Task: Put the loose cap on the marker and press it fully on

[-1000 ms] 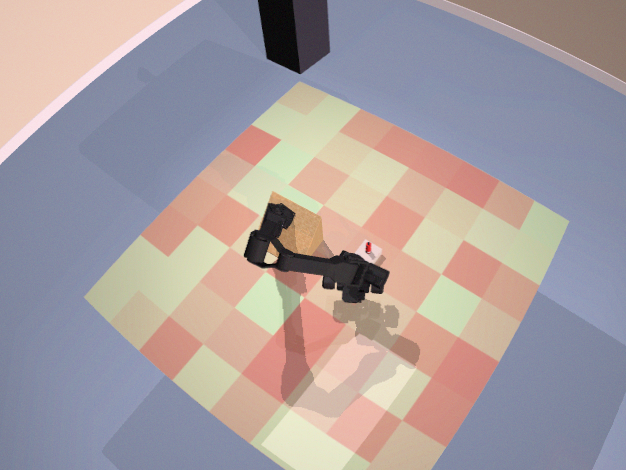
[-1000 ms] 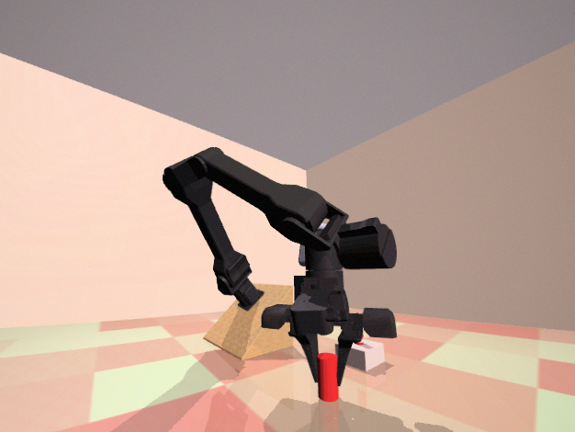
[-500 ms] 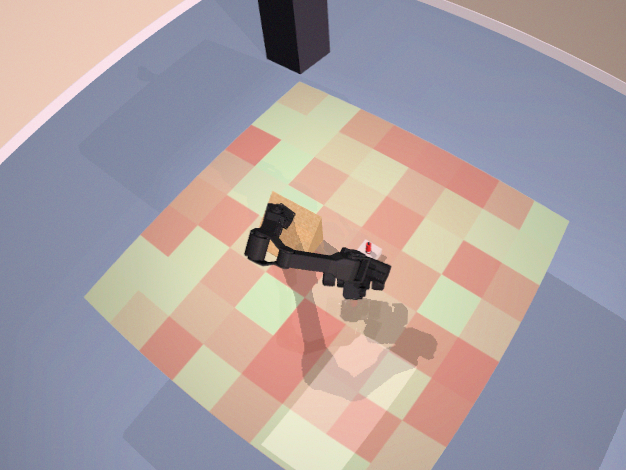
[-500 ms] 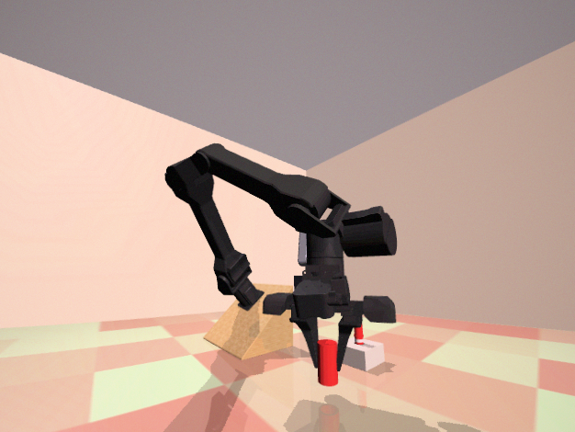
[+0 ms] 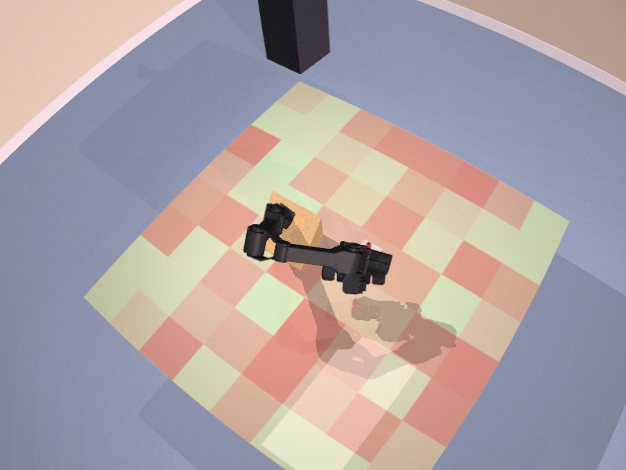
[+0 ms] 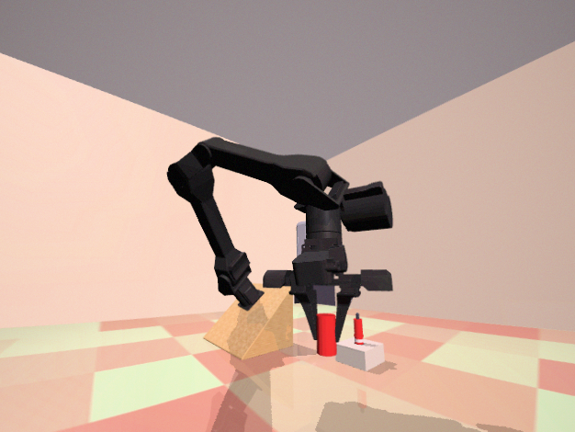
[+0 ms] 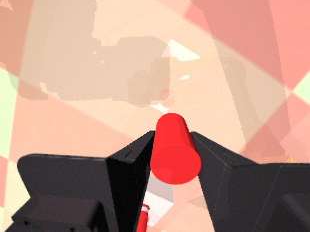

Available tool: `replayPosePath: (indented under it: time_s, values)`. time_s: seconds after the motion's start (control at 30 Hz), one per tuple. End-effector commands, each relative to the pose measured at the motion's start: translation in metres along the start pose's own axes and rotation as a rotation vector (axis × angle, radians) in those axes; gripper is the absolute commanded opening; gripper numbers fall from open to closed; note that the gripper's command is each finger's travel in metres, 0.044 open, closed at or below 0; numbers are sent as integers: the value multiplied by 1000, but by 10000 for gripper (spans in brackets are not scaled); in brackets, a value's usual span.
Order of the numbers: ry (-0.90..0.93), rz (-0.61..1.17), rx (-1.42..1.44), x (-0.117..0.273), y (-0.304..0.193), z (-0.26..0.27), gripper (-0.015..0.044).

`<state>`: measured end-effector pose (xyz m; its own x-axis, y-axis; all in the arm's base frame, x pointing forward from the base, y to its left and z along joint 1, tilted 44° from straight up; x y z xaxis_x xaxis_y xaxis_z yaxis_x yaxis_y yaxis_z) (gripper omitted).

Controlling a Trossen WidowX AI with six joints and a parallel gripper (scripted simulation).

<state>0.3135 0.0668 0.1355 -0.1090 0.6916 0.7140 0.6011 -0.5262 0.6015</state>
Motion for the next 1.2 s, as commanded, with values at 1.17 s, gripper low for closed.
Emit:
replayPosePath:
  time_s: [1.17]
  values:
    - [17,16,-4,51,-129,45,0]
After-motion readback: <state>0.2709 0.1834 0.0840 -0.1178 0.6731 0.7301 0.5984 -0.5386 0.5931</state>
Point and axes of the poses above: the point midway between the two fingers, 35 mm back from their tips, its own x axis back along the fingers, its own z axis across the jaws, y = z × x, the point moved 10 cm from there along x, back along the fingers, and after that the axes turned 5 degrees about x, right-handed, at the moved point
